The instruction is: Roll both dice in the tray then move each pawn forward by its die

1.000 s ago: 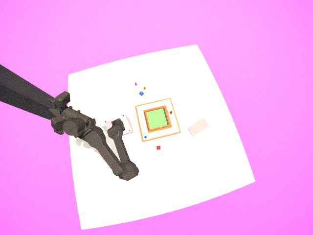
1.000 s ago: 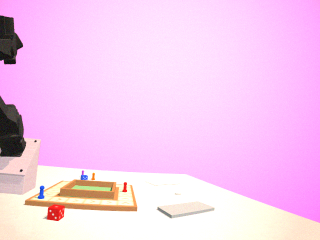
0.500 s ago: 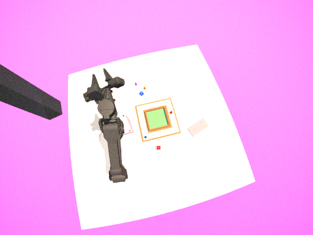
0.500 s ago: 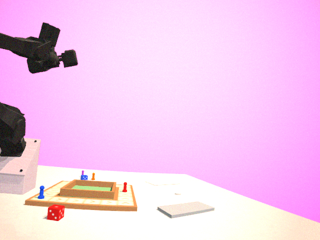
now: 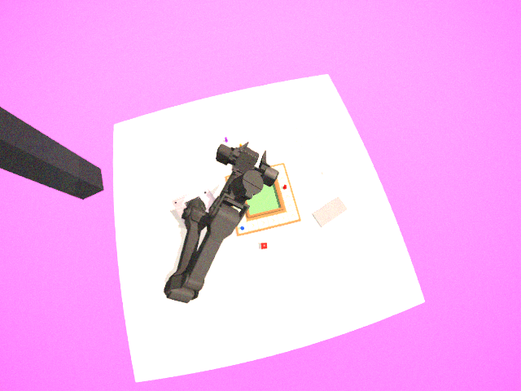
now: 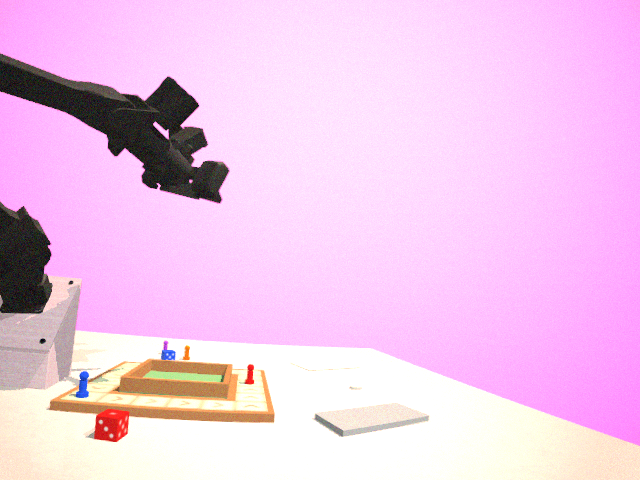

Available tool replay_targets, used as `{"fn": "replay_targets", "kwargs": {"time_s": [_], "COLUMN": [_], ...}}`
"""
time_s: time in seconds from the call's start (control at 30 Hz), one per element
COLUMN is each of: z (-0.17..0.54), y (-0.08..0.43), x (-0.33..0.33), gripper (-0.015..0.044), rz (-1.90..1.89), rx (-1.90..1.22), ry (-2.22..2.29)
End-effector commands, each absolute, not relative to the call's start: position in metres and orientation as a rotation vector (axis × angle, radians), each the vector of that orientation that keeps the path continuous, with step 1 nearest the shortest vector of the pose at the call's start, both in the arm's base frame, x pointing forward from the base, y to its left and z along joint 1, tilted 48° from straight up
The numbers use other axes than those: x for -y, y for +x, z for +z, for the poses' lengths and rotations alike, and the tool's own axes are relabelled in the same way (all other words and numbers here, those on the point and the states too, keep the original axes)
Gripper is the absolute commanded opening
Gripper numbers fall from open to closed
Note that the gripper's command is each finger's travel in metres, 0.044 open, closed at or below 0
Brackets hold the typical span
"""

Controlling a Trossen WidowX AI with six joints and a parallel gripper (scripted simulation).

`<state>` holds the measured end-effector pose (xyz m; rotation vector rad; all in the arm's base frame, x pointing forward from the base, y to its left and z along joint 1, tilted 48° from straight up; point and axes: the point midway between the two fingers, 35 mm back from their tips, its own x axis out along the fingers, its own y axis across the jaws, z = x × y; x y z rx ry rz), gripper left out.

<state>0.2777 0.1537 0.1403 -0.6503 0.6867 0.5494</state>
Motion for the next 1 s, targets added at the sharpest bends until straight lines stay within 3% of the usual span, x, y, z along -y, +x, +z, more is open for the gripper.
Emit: {"fn": "replay_targets", "kwargs": {"time_s": [0.0,0.3,0.6,0.97], "z": [0.138,0.135,0.144,0.145], "y": [0.299,0.285,0.203,0.188], "x": [-0.084,0.069,0.189,0.202], "gripper": [0.0275,0.0275,0.0275,0.0275], "rz": [0.276,-0.296,-0.837,-0.917], "rx": [-0.807,-1.07,-1.333,-1.375], "ry": [-0.614,-0.522,-0.401,-0.379]}}
